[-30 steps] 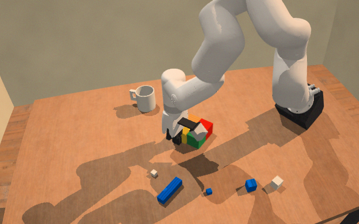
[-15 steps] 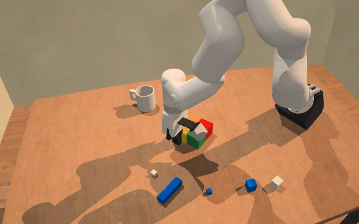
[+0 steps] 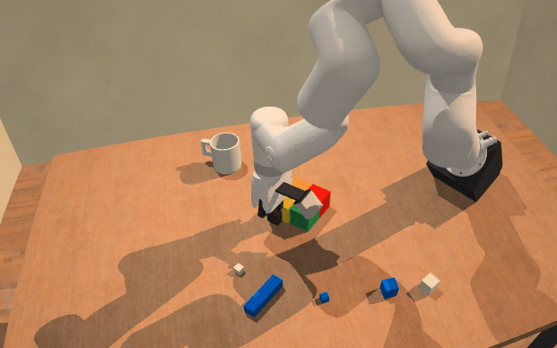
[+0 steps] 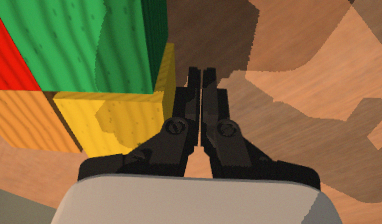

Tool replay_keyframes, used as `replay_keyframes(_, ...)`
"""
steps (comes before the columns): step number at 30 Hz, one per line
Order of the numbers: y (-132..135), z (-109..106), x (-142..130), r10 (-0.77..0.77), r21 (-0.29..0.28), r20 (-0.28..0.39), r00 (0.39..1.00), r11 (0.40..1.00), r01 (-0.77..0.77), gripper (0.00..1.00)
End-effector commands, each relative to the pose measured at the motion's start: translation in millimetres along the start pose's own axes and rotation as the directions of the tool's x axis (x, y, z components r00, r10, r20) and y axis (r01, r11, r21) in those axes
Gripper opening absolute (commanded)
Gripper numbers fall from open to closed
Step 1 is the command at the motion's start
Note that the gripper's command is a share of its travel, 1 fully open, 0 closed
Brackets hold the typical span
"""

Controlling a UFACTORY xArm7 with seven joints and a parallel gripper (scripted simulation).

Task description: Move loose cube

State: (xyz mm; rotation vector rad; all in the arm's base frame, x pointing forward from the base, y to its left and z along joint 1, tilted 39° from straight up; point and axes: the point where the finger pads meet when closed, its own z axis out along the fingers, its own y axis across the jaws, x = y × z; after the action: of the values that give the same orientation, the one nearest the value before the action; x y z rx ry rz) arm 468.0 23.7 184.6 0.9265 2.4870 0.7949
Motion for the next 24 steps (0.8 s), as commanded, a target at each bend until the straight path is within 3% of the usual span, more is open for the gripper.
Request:
replay_keyframes(1,-0.1,-0.9,-1.3,0.000,-0.001,0.003,1.000,1.000,0.000,0.00)
replay_keyframes(24,-2.1,-0.9,-1.3,0.000,-0.001,0.003,1.000,1.000,0.000,0.00)
